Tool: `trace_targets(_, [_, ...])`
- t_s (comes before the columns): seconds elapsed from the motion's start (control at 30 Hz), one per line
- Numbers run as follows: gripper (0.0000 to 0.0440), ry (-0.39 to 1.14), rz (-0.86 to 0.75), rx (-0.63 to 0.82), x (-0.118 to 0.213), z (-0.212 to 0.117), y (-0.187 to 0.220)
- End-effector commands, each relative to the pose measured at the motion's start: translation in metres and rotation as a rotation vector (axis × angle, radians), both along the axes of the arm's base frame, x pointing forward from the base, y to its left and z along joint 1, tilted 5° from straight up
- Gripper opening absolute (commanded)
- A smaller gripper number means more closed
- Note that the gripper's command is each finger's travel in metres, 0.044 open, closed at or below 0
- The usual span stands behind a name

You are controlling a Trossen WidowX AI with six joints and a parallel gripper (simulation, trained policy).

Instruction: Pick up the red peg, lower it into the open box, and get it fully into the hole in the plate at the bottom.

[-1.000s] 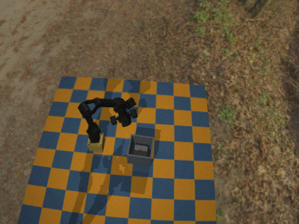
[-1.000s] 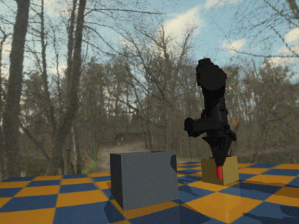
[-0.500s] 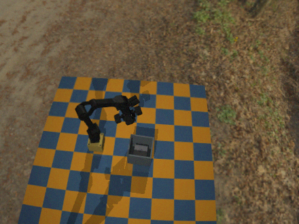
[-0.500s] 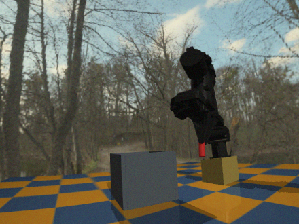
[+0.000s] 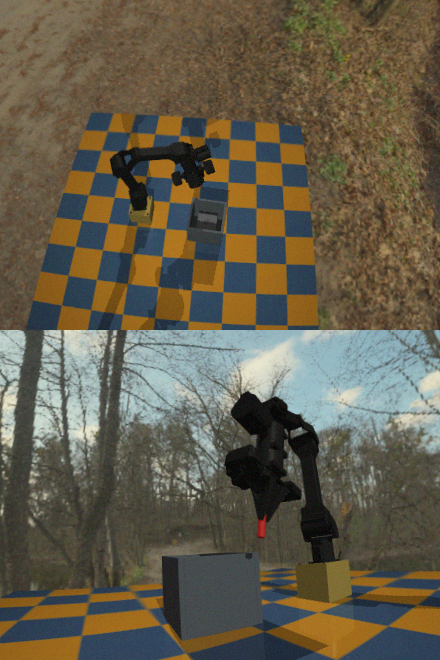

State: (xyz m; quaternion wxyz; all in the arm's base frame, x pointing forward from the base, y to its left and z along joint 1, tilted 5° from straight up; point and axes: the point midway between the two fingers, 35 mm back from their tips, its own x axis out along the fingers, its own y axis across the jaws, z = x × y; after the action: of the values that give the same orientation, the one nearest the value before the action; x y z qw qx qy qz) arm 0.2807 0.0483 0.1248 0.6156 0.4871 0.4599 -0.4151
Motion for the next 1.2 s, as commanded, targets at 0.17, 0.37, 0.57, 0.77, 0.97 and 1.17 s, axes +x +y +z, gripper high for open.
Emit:
trace_targets(0.17, [0.0, 0.016, -0.03, -0.032, 0.006, 0.007, -0.031])
trace_targets(0.37, [0.0, 0.034, -0.049, -0.042, 0.009, 0.007, -0.05])
trace_targets(0.57, [0.0, 0.055, -0.061, -0.044, 0.012, 0.005, -0.066])
trace_targets(0.77, [0.0, 0.076, -0.069, -0.041, 0.015, 0.0, -0.081])
trace_targets(0.97, [0.0, 0.096, -0.072, -0.037, 0.017, -0.006, -0.096])
trace_targets(1.17, [0.0, 0.118, -0.077, -0.034, 0.019, -0.017, -0.11])
